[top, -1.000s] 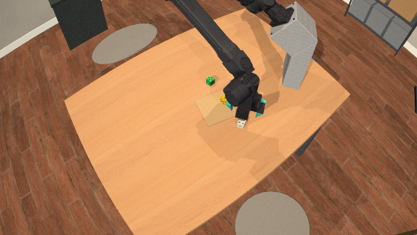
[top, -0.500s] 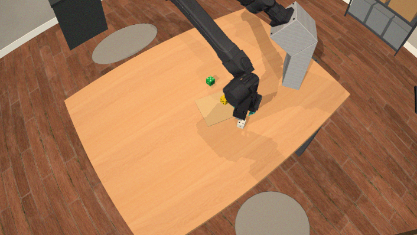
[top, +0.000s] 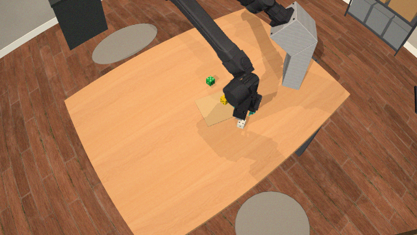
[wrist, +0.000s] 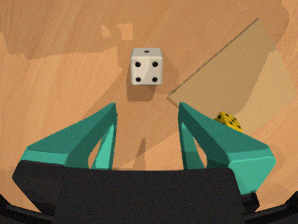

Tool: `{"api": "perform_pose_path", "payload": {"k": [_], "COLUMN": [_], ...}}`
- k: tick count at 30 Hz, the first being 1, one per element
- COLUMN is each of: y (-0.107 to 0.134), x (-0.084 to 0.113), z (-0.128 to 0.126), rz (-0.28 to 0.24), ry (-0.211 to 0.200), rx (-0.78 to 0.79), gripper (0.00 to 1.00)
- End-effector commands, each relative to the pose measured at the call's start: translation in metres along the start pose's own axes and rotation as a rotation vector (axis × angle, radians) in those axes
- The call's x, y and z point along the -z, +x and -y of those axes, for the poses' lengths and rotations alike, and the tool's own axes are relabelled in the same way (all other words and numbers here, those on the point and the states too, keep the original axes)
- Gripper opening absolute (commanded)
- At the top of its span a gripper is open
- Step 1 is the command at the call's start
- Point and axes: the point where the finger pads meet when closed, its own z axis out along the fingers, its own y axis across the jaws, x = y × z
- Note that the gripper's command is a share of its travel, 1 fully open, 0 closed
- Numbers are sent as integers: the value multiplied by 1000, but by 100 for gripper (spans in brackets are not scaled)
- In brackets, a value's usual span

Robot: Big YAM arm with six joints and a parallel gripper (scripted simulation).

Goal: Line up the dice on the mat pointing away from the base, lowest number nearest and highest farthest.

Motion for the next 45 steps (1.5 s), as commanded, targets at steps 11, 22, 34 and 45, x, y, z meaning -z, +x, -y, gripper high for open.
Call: {"api": "perform_pose_path", "payload": {"k": [11,22,34,45], "y": [0,0,-1,-1], "x": [-1,-10,-23,-37], "z": [2,1,0,0], "rz": [-2,-5,-4,-3], "ry": [1,0,0,0], "rx": [-10,-3,-4,-4], "gripper": [45,45,45,45]}}
